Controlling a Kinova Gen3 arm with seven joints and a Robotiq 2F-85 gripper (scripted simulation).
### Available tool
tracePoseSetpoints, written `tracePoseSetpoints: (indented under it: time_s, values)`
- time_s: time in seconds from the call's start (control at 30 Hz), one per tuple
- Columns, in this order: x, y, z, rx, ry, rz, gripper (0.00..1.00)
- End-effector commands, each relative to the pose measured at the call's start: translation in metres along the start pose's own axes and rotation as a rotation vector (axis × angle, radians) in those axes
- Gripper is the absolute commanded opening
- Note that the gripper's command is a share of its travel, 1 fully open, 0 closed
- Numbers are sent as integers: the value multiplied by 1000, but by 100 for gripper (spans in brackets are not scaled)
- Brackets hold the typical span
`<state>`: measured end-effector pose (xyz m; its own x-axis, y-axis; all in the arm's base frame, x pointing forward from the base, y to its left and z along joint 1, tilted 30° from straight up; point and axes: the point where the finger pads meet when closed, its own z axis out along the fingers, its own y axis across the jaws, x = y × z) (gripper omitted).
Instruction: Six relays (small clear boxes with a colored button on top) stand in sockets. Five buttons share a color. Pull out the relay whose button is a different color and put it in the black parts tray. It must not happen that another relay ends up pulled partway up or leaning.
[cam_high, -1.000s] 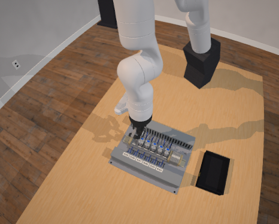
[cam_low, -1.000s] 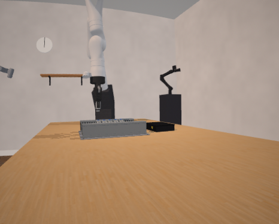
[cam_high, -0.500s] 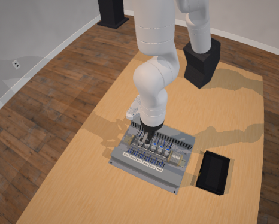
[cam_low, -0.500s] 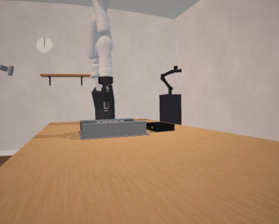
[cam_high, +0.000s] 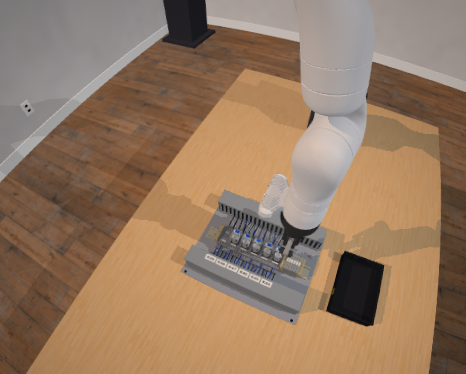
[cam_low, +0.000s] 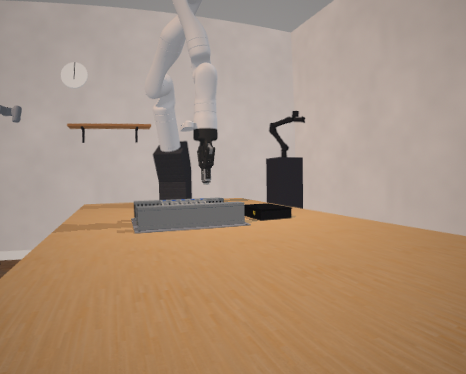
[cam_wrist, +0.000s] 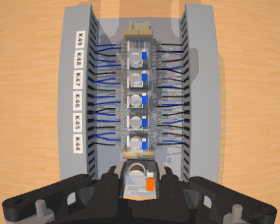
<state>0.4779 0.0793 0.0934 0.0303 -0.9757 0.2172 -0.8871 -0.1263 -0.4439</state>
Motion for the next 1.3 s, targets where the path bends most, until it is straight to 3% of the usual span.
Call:
tracePoseSetpoints:
  time_s: [0.0, 0.4, 0.87, 1.27]
  values:
    - [-36, 2, 1, 6, -1, -16, 0]
    - [-132, 5, 1, 6, -1, -16, 0]
    - [-185, 7, 1, 6, -1, -16, 0]
    - [-202, 7, 1, 6, -1, -16, 0]
